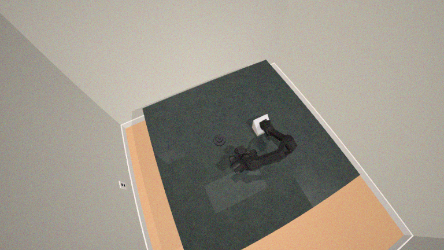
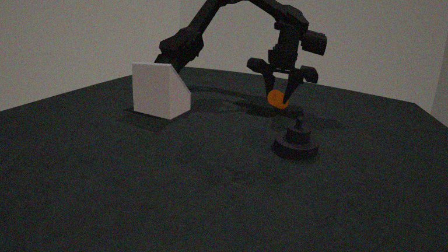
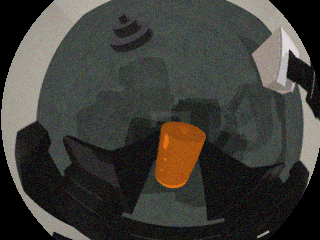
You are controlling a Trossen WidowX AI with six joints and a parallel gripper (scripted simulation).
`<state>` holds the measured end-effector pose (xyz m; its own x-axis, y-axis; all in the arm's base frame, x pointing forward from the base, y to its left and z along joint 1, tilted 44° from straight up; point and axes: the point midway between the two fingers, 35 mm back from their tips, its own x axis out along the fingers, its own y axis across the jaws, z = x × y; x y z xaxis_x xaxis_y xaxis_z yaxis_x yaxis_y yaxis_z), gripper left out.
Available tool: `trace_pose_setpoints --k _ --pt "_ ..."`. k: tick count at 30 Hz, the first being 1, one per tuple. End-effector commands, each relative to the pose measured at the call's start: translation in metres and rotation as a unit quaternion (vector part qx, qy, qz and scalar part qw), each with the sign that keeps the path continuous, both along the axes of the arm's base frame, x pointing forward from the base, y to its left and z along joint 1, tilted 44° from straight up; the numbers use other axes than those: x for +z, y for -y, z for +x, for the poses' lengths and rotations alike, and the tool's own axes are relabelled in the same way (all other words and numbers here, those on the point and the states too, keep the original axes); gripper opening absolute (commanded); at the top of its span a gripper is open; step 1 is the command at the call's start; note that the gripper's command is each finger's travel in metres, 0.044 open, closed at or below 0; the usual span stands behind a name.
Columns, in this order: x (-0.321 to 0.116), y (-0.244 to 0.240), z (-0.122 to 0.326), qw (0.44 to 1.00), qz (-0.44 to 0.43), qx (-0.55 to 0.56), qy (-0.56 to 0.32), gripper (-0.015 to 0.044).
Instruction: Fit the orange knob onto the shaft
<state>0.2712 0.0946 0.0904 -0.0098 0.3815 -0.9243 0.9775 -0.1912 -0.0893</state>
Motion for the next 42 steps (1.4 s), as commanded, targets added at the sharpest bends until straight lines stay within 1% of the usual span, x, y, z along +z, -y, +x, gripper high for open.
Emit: trace_pose_setpoints --k 1,19,38,42 --pt "0.005 -0.002 0.002 0.999 -0.038 0.003 -0.006 0.018" --pt "0.022 -0.014 0.005 0.981 -0.188 0.017 -0.035 0.018" --pt "0.035 -0.031 0.009 0.937 -0.341 0.032 -0.064 0.018" --pt "0.038 -0.033 0.01 0.934 -0.349 0.034 -0.067 0.018"
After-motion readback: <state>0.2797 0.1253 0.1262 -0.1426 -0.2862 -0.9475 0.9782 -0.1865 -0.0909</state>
